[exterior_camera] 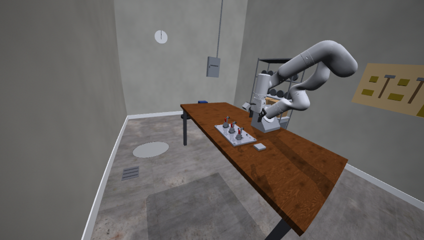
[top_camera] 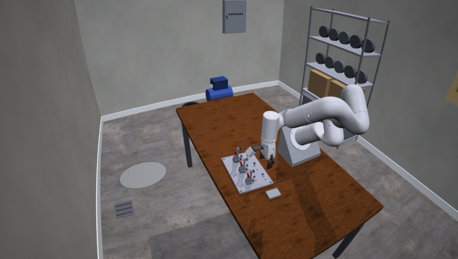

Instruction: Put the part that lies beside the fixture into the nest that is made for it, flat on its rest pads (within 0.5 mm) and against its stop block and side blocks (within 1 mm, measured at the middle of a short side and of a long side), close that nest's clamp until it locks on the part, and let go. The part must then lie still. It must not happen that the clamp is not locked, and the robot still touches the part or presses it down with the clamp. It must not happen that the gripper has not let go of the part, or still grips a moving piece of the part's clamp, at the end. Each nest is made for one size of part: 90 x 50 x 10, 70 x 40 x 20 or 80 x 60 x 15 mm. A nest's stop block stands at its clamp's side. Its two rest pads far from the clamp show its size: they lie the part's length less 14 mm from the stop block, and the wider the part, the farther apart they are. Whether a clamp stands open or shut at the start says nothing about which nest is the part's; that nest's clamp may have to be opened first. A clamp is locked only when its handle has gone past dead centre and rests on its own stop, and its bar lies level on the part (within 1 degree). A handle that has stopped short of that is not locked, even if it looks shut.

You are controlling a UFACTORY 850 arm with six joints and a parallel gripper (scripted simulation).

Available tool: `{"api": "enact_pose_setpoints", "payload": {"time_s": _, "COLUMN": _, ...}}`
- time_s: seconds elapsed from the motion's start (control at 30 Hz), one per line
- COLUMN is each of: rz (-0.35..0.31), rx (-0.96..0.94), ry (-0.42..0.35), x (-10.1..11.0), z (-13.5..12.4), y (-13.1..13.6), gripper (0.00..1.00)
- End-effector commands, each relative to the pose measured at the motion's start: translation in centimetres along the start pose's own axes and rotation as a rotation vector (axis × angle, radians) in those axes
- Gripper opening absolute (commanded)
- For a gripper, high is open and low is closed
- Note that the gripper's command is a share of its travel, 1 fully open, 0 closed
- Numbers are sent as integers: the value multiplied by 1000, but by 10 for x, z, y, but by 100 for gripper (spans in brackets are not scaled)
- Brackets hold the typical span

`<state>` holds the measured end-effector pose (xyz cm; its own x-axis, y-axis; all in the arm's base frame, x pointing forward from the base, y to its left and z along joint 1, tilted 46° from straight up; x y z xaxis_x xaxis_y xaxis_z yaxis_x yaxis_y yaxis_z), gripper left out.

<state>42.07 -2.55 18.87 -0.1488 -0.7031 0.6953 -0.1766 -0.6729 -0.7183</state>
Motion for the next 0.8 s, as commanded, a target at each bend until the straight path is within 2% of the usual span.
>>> {"api": "enact_pose_setpoints", "payload": {"time_s": 0.0, "rz": -4, "rx": 0, "ry": 3, "x": 2, "z": -12, "y": -34, "gripper": 100}}
{"api": "enact_pose_setpoints", "payload": {"time_s": 0.33, "rz": -4, "rx": 0, "ry": 3, "x": 2, "z": -29, "y": -77, "gripper": 100}}
{"api": "enact_pose_setpoints", "payload": {"time_s": 0.77, "rz": -3, "rx": 0, "ry": 3, "x": 1, "z": -32, "y": -86, "gripper": 100}}
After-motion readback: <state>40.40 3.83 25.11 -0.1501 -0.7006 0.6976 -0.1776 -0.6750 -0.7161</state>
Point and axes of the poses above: the point where the finger pads meet when closed, its own x axis back along the fingers, its own y axis across the jaws, z = x × y, the point moved 2 cm from there along x, back along the fingers, and after that the axes turned 2 degrees about x, right-handed, at the moved point
